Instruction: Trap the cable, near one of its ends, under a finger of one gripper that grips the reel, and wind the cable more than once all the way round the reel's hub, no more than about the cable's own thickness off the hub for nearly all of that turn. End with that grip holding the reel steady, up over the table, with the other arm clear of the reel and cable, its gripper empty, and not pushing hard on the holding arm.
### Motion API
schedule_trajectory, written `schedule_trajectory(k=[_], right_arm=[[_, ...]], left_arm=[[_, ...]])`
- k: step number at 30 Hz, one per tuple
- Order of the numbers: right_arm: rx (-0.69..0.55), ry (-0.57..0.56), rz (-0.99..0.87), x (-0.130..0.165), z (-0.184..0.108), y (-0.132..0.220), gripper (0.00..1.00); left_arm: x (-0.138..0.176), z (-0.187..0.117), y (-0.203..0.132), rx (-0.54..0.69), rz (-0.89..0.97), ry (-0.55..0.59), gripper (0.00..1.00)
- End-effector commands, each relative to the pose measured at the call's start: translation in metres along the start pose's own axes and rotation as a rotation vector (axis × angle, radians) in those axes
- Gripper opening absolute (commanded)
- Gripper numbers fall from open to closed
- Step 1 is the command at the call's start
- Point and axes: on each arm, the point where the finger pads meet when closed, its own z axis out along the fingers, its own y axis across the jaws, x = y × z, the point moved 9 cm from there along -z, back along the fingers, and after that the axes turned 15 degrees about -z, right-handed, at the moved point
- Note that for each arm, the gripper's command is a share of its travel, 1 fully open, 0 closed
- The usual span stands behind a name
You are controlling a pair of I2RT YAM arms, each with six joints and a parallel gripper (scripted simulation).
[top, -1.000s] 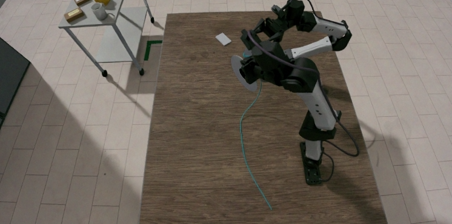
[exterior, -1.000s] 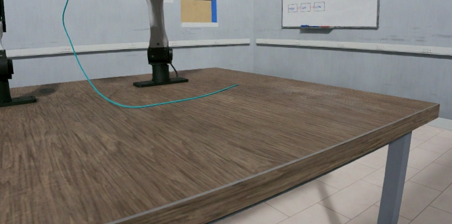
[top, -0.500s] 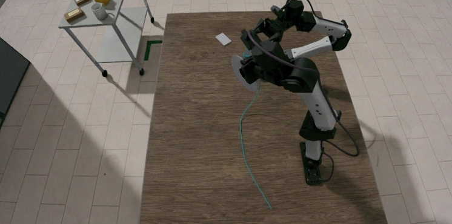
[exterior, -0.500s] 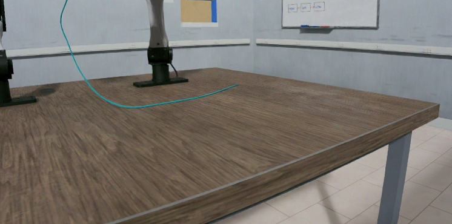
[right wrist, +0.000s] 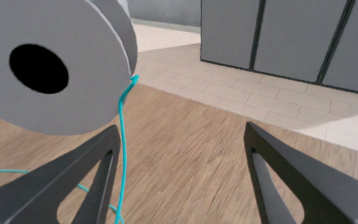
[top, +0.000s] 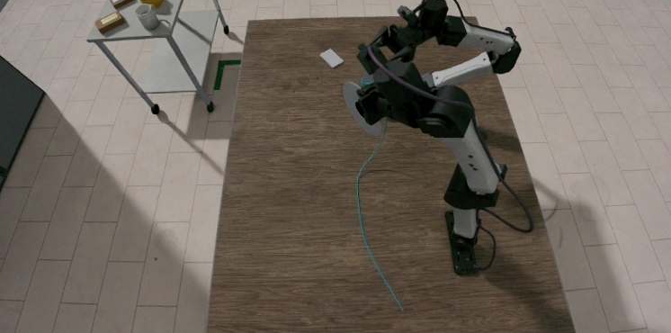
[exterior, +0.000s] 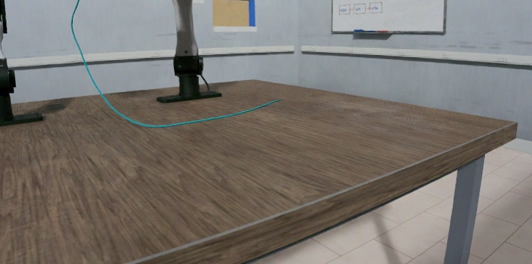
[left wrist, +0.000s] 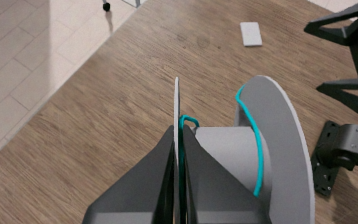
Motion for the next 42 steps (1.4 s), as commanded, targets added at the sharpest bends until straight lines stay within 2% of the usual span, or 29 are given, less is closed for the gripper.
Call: schedule_trajectory(k=[1, 42], right_arm=[[0.054, -0.021, -0.019, -0.011, 0.002, -0.009, 0.80], [0.386, 0.063, -0.014, -0.013, 0.063, -0.079, 0.80]], left_arm=[[-0.012, -0.002, -0.007, 0.036, 0.022, -0.076, 0.00], [-0.012, -0.002, -0.007, 0.036, 0.021, -0.076, 0.00]])
